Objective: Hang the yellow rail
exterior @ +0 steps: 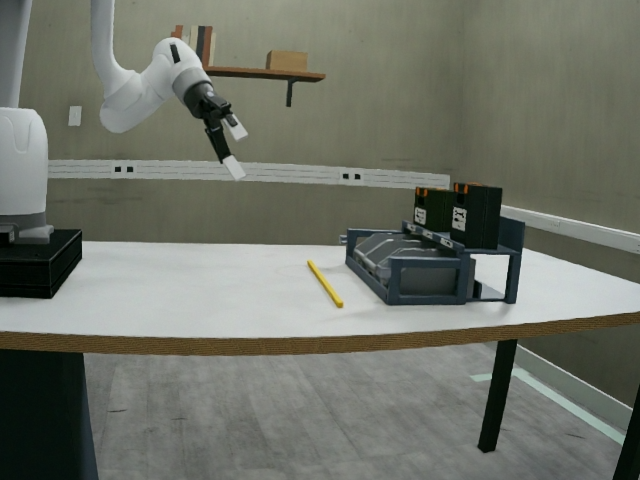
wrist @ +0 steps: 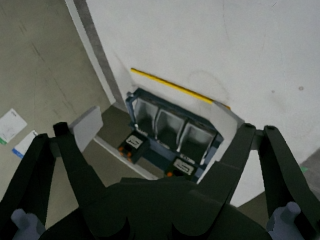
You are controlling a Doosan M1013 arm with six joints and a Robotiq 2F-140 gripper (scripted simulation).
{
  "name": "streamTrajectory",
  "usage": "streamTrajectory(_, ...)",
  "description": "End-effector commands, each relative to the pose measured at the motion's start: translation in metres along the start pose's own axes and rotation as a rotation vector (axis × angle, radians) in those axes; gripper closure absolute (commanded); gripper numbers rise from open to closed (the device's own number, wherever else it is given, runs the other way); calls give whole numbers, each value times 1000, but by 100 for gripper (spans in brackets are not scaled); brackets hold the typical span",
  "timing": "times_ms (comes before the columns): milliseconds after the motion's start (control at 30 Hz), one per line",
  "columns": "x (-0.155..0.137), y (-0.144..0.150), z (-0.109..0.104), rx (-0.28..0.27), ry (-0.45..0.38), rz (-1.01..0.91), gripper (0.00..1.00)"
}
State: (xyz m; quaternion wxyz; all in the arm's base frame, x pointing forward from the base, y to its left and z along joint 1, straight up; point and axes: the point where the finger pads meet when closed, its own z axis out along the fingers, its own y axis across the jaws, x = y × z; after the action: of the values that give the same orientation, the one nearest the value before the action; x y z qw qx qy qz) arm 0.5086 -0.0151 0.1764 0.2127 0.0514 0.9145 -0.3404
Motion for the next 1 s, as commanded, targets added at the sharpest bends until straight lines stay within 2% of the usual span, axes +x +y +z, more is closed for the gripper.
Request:
streamTrajectory(0,0,0,0,0,0,0,0)
streamTrajectory(533,0,0,0,0,0,0,0)
streamTrajectory(700,-7,-5,1,0,54,193,0)
streamTrajectory(967,-7,-5,1,0,54,193,0)
